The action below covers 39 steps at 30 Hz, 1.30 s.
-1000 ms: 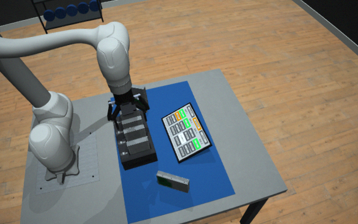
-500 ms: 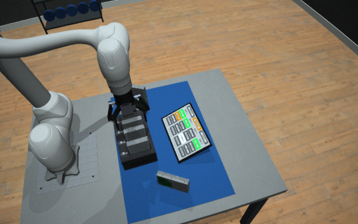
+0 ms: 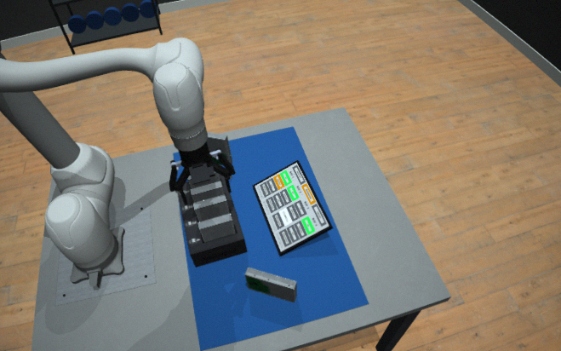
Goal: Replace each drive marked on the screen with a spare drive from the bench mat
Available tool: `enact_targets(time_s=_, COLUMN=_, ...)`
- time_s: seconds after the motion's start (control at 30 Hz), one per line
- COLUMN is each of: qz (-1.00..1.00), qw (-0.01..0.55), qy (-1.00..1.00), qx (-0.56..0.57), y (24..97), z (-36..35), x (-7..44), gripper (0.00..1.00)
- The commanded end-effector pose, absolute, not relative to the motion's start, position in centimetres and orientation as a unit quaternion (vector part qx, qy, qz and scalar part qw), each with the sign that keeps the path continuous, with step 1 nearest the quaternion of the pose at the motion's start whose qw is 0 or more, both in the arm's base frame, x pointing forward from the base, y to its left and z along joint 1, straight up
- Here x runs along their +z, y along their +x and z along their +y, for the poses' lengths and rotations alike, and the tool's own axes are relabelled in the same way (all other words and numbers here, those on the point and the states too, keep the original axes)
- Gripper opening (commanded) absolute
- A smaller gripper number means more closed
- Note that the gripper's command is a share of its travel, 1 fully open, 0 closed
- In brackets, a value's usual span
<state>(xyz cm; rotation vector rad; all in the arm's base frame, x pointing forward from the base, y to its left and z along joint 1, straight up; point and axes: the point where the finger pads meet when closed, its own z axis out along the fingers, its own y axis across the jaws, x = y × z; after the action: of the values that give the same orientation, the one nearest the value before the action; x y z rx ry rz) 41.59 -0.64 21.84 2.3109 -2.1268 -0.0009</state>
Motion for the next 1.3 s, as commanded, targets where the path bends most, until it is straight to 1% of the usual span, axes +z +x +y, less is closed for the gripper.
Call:
enact_targets(time_s=0.0, qz=-0.677, qw=0.0, qy=0.736, qx=0.0, y=41.62, z=-0.62, x=21.69, gripper=0.89)
enact_targets(time_s=1.27, qz=-0.677, qw=0.0, qy=0.736, qx=0.0, y=41.65, z=-0.57, x=20.93, gripper=0.89)
